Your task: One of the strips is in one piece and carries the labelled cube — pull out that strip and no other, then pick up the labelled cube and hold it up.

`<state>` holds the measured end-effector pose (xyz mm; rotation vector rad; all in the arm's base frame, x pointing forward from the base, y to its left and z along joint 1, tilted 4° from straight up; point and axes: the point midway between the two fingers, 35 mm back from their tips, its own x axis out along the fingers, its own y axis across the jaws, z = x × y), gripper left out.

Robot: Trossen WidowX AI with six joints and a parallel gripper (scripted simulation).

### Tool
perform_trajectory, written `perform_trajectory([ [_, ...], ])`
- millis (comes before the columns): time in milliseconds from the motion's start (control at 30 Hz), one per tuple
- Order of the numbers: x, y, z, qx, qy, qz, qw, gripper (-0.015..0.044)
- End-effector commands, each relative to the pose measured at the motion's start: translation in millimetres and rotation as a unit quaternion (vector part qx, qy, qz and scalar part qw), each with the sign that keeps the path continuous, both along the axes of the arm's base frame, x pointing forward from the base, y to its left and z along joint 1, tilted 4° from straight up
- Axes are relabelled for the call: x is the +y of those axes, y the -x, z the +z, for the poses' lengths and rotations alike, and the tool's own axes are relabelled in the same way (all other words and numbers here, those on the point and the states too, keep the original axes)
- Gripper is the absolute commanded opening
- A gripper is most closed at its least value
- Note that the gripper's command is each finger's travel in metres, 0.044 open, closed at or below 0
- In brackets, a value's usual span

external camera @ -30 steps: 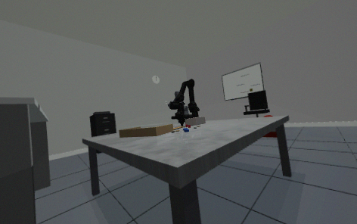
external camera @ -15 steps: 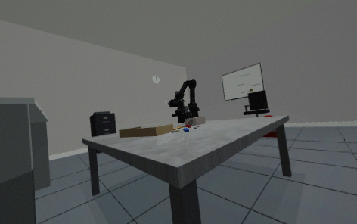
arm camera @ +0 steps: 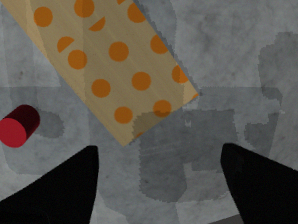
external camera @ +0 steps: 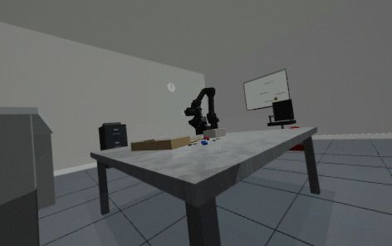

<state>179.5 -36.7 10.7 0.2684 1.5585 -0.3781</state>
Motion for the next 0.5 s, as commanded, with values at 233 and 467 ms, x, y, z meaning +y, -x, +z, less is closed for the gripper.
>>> perform_trajectory([
  [233,7,-25,1,-0.033,0.011,-0.431,0.902,0.044],
  [467,12,-38,0,-0.034,0.011,-0.431,0.902,0.044],
])
